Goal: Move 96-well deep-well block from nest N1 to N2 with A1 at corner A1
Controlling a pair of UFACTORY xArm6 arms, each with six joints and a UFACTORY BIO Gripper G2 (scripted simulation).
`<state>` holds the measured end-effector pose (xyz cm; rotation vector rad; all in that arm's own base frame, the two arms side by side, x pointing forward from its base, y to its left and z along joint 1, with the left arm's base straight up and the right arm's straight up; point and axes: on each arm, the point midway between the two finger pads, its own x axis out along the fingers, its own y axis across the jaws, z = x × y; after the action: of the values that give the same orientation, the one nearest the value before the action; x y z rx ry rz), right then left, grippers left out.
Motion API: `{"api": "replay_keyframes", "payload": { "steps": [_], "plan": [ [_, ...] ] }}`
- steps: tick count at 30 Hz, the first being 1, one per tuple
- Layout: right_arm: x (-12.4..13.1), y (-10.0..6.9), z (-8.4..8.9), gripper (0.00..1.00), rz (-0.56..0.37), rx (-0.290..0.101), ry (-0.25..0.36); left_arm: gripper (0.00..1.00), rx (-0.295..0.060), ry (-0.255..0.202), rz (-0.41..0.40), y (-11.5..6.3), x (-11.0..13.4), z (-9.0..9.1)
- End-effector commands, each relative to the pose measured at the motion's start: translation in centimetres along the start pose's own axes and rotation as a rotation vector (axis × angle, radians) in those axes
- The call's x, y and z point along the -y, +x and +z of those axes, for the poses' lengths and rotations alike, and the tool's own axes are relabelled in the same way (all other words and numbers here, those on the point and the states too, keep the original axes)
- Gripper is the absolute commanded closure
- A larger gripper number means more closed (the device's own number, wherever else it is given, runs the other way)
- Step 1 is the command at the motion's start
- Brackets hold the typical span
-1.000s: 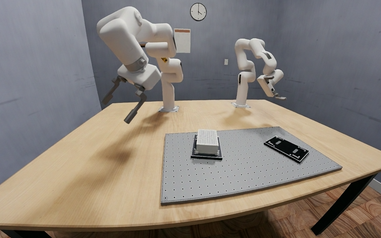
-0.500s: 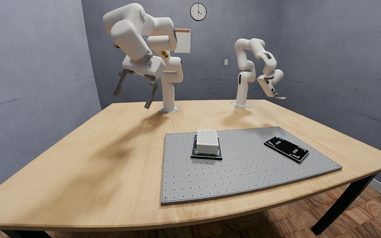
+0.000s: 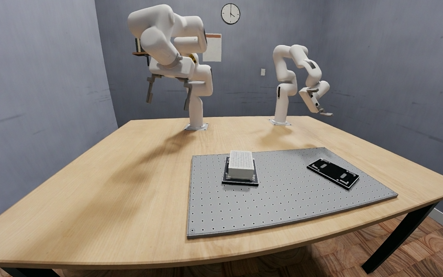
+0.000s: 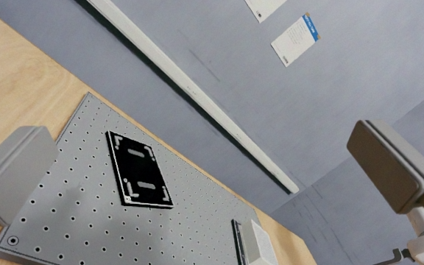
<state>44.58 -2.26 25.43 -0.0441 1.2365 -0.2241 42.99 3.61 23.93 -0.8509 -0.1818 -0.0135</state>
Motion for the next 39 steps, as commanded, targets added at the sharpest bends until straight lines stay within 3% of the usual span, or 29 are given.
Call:
{"api": "replay_keyframes", "payload": {
  "steps": [1, 5, 7, 14, 21, 39],
  "plan": [
    [0.3, -2.3, -3.2, 0.00, 0.048, -0.074, -0.037, 0.00, 0.002, 0.001, -0.002, 0.1, 0.1, 0.1],
    [0.5, -3.8, -5.5, 0.00, 0.080, -0.134, -0.057, 0.00, 0.002, 0.001, -0.002, 0.1, 0.1, 0.1],
    [0.5, -3.8, -5.5, 0.00, 0.080, -0.134, -0.057, 0.00, 0.002, 0.001, -0.002, 0.1, 0.1, 0.1],
    [0.9, -6.2, -8.6, 0.00, 0.123, -0.222, -0.078, 0.00, 0.002, 0.001, -0.002, 0.1, 0.1, 0.1],
    [1.1, -7.8, -10.7, 0.00, 0.152, -0.283, -0.088, 0.00, 0.002, 0.001, -0.002, 0.1, 0.1, 0.1],
    [1.3, -9.1, -12.3, 0.00, 0.174, -0.331, -0.093, 0.00, 0.002, 0.001, -0.002, 0.1, 0.1, 0.1]
  ]
}}
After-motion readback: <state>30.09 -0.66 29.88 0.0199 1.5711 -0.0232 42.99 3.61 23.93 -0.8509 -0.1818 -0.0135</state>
